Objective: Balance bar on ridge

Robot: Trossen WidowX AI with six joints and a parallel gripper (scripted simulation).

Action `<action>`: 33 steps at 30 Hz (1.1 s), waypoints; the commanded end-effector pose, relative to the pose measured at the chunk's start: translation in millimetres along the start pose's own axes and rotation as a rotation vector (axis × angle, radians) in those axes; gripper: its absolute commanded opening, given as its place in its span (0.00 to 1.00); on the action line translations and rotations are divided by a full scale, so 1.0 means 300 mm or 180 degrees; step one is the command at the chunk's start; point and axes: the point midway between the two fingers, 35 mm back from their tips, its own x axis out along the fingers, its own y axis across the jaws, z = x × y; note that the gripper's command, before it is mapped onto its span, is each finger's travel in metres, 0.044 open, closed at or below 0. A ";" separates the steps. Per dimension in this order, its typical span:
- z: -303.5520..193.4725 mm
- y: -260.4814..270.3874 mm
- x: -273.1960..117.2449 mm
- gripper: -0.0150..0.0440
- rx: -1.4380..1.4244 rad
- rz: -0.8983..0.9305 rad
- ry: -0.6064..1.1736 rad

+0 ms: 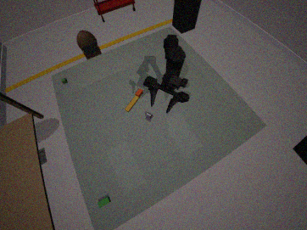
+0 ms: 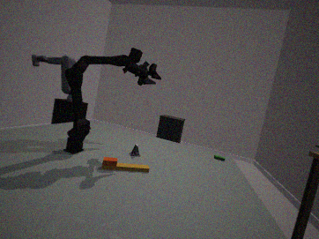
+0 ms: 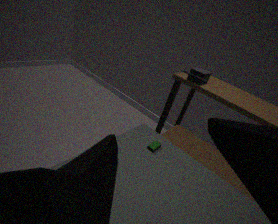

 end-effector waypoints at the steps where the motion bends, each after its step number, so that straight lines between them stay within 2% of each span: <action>1: -0.068 -0.017 0.039 0.79 -0.0038 -0.0007 0.0197; 18: -0.413 -0.150 0.147 0.79 -0.0089 -0.0085 0.1257; 33: -0.745 -0.275 0.134 0.79 0.0084 -0.0060 0.2261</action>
